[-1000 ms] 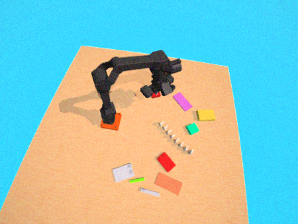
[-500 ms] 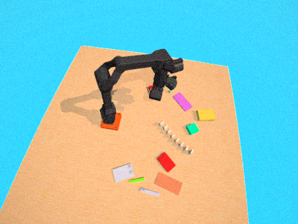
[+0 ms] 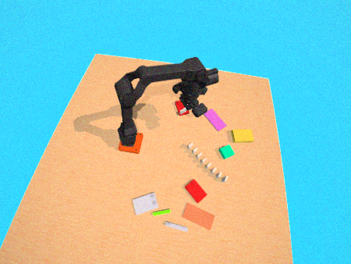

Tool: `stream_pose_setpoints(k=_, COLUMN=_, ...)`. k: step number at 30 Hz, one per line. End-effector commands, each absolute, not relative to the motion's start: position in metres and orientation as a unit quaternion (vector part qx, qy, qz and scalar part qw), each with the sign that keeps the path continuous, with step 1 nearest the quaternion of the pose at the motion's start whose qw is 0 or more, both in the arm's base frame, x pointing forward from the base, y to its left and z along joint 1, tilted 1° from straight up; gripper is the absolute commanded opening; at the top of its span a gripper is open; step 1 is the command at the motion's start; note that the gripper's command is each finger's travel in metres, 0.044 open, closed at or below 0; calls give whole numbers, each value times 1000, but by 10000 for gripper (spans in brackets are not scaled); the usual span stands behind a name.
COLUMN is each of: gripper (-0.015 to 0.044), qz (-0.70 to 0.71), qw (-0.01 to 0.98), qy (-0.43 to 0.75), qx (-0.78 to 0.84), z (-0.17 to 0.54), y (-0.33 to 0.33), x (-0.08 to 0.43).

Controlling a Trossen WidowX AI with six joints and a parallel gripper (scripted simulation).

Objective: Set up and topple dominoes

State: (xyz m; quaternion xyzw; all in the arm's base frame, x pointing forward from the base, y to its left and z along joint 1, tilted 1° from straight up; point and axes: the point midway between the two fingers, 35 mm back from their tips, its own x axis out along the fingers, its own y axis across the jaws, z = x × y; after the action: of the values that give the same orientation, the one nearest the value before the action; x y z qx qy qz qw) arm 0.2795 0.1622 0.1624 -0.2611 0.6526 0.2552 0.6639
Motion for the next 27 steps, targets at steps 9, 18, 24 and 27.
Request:
stream_pose_setpoints(k=9, gripper=23, qz=437, qw=559, qy=546, qx=-446, z=165, y=167, x=291)
stream_pose_setpoints(k=18, gripper=23, qz=439, qw=583, qy=537, qx=-424, z=157, y=172, x=299)
stream_pose_setpoints(k=24, gripper=23, qz=442, qw=636, qy=511, qx=-373, z=141, y=183, x=318)
stream_pose_setpoints(k=27, gripper=23, qz=442, qw=660, qy=501, qx=-344, z=134, y=186, x=326)
